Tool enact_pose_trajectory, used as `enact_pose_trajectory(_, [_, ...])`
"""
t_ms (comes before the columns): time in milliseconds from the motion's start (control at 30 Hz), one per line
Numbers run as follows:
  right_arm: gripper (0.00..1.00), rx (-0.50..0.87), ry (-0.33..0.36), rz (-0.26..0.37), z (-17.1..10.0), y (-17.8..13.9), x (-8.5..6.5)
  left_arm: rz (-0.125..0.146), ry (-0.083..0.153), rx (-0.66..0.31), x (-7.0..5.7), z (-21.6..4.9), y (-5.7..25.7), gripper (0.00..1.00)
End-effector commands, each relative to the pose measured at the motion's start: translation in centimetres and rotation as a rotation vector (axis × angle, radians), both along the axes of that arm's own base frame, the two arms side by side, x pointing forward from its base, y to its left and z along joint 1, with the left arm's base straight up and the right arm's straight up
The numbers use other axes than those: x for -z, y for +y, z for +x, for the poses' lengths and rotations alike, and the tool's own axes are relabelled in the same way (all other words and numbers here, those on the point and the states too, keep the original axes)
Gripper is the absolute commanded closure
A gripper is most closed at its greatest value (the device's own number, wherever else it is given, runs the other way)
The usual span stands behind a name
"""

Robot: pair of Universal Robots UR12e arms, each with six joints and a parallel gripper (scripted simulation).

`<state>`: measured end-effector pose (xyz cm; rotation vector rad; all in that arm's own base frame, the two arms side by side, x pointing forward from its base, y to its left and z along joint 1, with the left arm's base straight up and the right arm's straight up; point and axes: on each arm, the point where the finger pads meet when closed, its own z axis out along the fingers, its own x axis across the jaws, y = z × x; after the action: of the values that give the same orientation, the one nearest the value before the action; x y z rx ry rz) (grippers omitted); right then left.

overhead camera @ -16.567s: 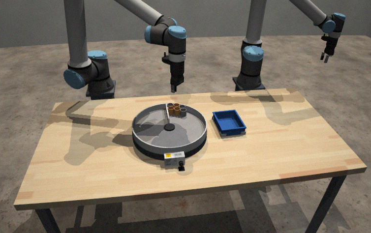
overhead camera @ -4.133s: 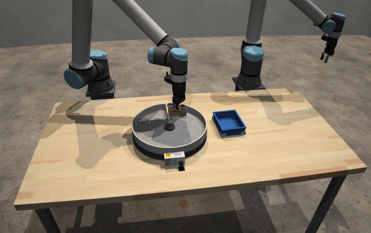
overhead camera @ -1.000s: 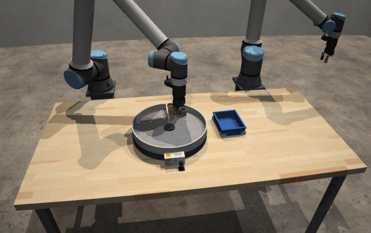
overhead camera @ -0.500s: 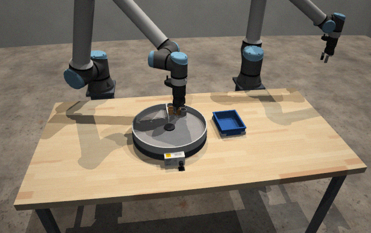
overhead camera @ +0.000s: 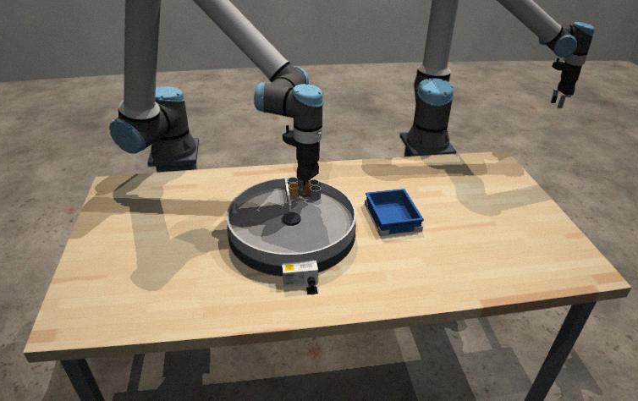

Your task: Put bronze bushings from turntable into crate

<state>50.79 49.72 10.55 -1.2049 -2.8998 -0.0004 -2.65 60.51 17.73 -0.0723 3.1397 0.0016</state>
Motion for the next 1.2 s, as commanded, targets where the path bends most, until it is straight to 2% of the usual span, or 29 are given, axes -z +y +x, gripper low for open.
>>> enact_pose_trajectory(0, [1.0, -0.001, -0.003, 0.005, 0.1, 0.2, -3.1, -0.001, 0.001, -0.001, 0.0, -0.2, -0.2, 0.0])
enact_pose_trajectory(33, [1.0, -0.001, -0.003, 0.005, 0.1, 0.2, -3.1, -0.001, 0.001, -0.001, 0.0, -0.2, -0.2, 0.0])
enact_pose_trajectory(200, [1.0, -0.001, -0.003, 0.005, 0.1, 0.2, -5.0, -0.001, 0.001, -0.001, 0.0, -0.2, -0.2, 0.0])
enact_pose_trajectory(333, [1.0, -0.001, -0.003, 0.005, 0.1, 0.2, -5.5, -0.001, 0.001, -0.001, 0.0, -0.2, -0.2, 0.0])
enact_pose_trajectory(1167, [1.0, -0.001, -0.001, 0.001, 0.0, 0.0, -5.2, -0.001, 0.001, -0.001, 0.0, -0.2, -0.2, 0.0])
